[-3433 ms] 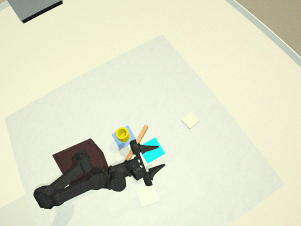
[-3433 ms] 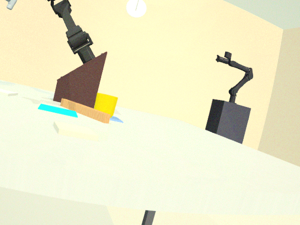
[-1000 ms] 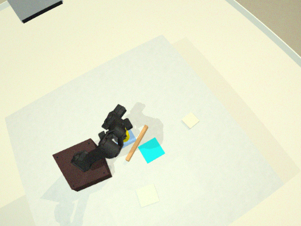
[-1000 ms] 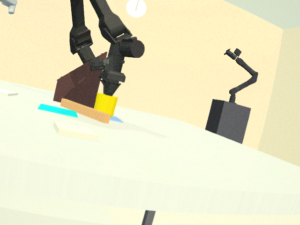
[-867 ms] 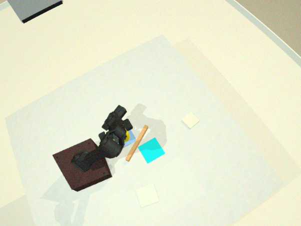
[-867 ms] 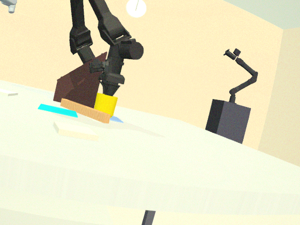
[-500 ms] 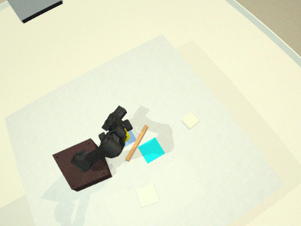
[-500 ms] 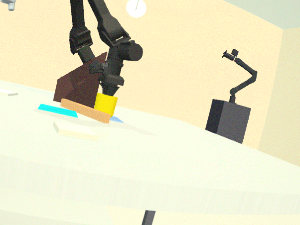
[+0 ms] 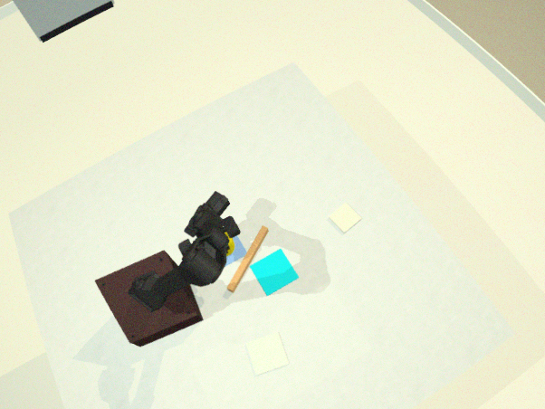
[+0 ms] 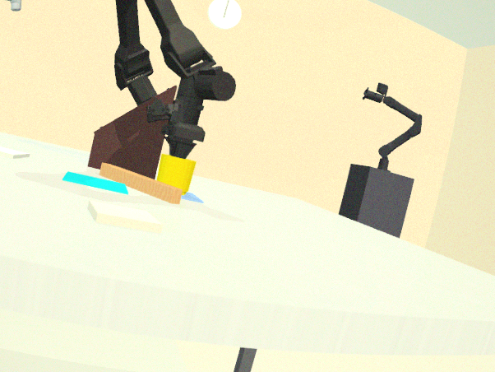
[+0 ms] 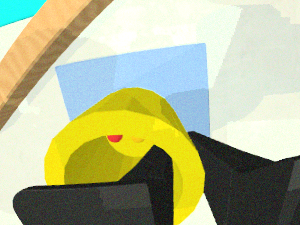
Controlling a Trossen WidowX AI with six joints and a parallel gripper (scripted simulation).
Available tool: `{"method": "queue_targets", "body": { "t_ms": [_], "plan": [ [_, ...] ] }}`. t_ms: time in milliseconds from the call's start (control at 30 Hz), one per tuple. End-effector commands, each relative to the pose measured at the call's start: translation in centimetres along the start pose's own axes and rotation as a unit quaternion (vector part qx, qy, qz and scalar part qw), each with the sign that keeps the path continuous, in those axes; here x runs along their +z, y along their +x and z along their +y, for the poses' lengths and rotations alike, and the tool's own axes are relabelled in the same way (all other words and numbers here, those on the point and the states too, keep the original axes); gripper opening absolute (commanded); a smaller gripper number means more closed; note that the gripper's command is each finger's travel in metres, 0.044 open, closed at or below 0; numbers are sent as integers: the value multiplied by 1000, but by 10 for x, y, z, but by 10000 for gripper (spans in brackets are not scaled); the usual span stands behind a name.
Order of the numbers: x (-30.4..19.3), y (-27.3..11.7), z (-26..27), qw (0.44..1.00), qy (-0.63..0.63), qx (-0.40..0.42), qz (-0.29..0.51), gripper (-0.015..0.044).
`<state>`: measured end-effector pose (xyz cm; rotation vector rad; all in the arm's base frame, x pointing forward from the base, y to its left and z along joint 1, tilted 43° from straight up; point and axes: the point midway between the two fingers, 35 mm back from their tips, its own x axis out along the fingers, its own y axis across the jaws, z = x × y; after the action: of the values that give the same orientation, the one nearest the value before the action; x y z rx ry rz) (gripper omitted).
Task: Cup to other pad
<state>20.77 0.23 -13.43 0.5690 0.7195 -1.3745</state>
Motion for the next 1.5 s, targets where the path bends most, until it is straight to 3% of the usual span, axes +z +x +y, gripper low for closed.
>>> {"method": "queue_targets", "body": {
  "t_ms": [0,33,633,1467],
  "plan": [
    [0,0,0,1000,0,0,0,20],
    [0,0,0,1000,0,0,0,0],
    [0,-51,-2,1000,-4,-2,-1,0],
    [9,-49,4,1000,-6,-1,-3,0]
  ]
}}
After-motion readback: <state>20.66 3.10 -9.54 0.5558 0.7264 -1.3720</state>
